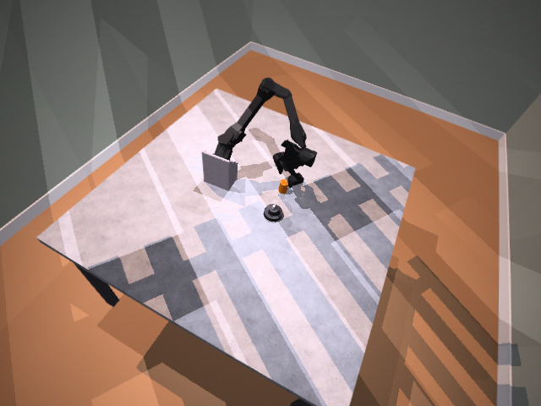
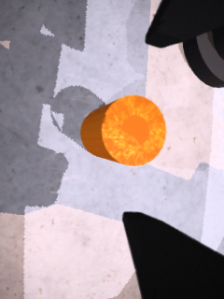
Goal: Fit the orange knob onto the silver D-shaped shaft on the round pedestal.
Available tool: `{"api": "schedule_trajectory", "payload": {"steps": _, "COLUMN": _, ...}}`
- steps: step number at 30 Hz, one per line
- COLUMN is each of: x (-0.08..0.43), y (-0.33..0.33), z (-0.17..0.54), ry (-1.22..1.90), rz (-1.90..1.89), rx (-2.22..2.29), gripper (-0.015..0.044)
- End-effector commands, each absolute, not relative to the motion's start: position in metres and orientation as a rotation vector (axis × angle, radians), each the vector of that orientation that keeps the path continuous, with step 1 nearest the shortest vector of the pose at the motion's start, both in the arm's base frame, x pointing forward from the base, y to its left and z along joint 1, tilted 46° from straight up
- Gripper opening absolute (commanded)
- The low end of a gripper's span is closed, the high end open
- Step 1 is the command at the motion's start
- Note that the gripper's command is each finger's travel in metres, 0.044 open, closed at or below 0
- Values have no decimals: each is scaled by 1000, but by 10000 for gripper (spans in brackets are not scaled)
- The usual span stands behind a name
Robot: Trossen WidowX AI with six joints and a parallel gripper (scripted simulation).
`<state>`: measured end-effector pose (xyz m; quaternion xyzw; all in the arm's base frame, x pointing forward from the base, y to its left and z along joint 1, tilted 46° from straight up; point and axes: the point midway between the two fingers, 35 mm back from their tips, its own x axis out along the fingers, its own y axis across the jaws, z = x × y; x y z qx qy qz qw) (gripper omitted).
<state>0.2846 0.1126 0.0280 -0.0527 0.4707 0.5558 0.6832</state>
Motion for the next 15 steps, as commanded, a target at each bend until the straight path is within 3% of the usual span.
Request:
{"api": "schedule_trajectory", "payload": {"steps": 1, "x": 283, "y": 117, "z": 21, "ry": 1063, "rz": 1242, "rx": -109, "gripper": 440}}
{"api": "schedule_trajectory", "payload": {"steps": 15, "x": 283, "y": 133, "z": 5, "ry": 1063, "rz": 1242, "rx": -109, "gripper": 440}}
